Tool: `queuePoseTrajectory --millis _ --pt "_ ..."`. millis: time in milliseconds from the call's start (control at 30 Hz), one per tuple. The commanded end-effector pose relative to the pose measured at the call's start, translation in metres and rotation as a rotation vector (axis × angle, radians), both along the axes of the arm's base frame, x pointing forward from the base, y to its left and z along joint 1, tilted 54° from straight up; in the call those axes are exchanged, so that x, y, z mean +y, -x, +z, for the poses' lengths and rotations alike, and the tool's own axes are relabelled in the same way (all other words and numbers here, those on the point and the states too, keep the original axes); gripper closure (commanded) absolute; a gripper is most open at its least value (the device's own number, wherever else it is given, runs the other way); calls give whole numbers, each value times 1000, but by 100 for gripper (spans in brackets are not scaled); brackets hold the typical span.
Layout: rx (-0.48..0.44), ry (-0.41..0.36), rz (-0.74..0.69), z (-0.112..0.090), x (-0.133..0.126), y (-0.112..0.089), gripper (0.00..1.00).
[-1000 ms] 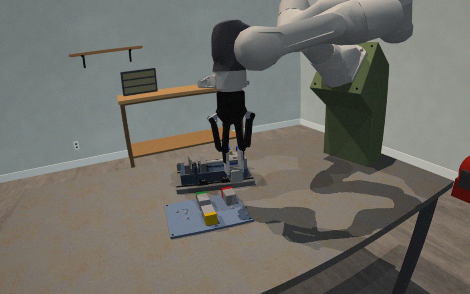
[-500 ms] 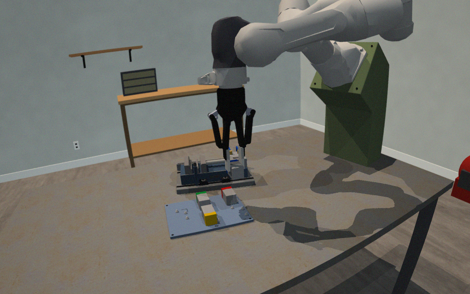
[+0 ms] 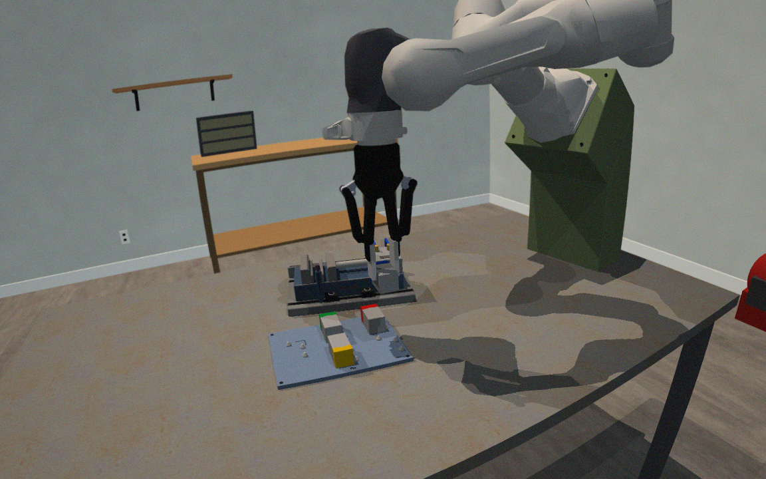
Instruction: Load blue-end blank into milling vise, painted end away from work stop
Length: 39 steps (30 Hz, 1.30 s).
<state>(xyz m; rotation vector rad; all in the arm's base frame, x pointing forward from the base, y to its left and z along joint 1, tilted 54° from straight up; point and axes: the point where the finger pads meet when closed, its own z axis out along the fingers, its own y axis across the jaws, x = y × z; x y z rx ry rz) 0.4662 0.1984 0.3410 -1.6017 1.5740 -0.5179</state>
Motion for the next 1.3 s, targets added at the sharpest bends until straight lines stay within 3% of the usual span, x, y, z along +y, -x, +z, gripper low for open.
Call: queuePoseTrajectory --millis 0,1267 --pt "-2 -6 -5 0 0 -2 100" --pt "-2 -6 -5 -2 1 -7 100"
